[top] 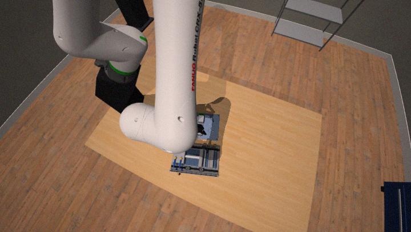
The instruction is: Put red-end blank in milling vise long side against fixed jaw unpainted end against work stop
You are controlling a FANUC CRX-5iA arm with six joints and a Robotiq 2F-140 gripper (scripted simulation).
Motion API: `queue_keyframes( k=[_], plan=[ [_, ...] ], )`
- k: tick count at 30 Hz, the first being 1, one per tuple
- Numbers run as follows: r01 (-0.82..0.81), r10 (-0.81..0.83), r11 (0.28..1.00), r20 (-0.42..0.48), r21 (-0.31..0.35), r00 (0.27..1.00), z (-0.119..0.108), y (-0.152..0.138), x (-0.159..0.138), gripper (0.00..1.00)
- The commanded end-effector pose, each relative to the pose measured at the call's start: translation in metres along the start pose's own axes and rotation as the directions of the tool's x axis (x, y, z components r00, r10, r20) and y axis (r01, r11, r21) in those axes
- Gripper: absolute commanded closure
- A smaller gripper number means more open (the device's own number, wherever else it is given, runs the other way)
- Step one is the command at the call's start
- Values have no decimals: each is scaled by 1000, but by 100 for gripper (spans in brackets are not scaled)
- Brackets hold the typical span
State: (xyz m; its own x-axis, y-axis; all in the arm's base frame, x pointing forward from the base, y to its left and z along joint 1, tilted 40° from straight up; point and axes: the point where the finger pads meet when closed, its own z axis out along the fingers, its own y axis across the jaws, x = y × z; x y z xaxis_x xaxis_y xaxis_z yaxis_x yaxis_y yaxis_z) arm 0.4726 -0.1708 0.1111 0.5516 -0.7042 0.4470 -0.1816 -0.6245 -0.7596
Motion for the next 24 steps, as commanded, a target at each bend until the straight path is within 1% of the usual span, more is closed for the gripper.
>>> queue_keyframes(
  k=[1,9,24],
  plan=[
    [1,-1,1000,-1,0,1000,0,0,0,0],
    [1,-1,1000,-1,0,1000,0,0,0,0],
    [-196,196,974,-10,-115,980,-17,-19,-27,0]
  ],
)
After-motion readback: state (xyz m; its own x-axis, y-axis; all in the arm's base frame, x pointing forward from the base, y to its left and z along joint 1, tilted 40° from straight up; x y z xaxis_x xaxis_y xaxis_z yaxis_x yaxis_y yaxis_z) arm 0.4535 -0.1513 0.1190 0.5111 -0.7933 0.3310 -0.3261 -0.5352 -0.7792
